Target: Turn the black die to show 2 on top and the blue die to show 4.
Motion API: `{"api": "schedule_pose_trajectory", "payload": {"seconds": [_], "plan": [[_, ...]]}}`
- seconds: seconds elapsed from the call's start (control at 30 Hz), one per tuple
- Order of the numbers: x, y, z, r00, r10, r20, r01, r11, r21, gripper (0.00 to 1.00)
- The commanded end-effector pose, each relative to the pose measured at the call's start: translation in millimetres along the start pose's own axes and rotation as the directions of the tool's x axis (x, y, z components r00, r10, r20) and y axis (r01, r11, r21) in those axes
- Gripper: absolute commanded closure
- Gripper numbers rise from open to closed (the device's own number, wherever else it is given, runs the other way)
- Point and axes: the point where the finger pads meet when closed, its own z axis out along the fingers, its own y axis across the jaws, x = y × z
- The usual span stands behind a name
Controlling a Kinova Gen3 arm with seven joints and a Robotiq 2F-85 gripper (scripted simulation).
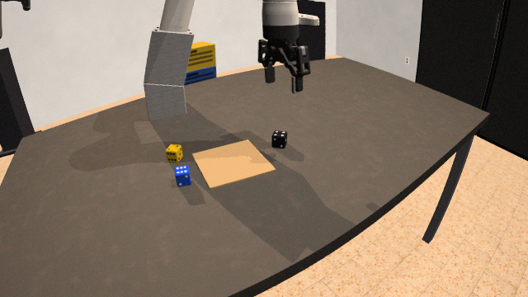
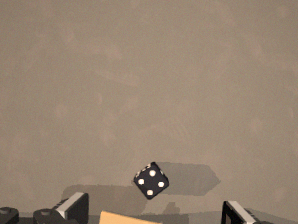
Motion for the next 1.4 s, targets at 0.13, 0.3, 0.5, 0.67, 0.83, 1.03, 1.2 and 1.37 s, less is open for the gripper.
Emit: {"api": "schedule_pose_trajectory", "payload": {"seconds": [0.13, 0.3, 0.5, 0.67, 0.83, 1.03, 1.2, 1.37], "plan": [[1.0, 1.0, 5.5, 0.948, 0.319, -0.005, -0.319, 0.948, 0.0, 0.0], [1.2, 2.4, 10.5, 0.78, 0.626, -0.008, -0.626, 0.78, 0.0, 0.0], [0.4, 3.2, 15.8, 0.507, 0.862, -0.008, -0.862, 0.507, 0.0, 0.0], [-0.8, 3.3, 19.9, 0.245, 0.969, -0.007, -0.969, 0.245, 0.0, 0.0], [-2.6, 2.7, 24.7, -0.08, 0.997, -0.004, -0.997, -0.08, -0.004, 0.0], [-4.9, 1.1, 29.5, -0.399, 0.917, -0.003, -0.917, -0.399, -0.01, 0.0], [-5.8, 0.2, 31.4, -0.517, 0.856, -0.003, -0.856, -0.517, -0.014, 0.0], [-7.0, -1.1, 33.8, -0.652, 0.758, -0.004, -0.758, -0.652, -0.019, 0.0]]}}
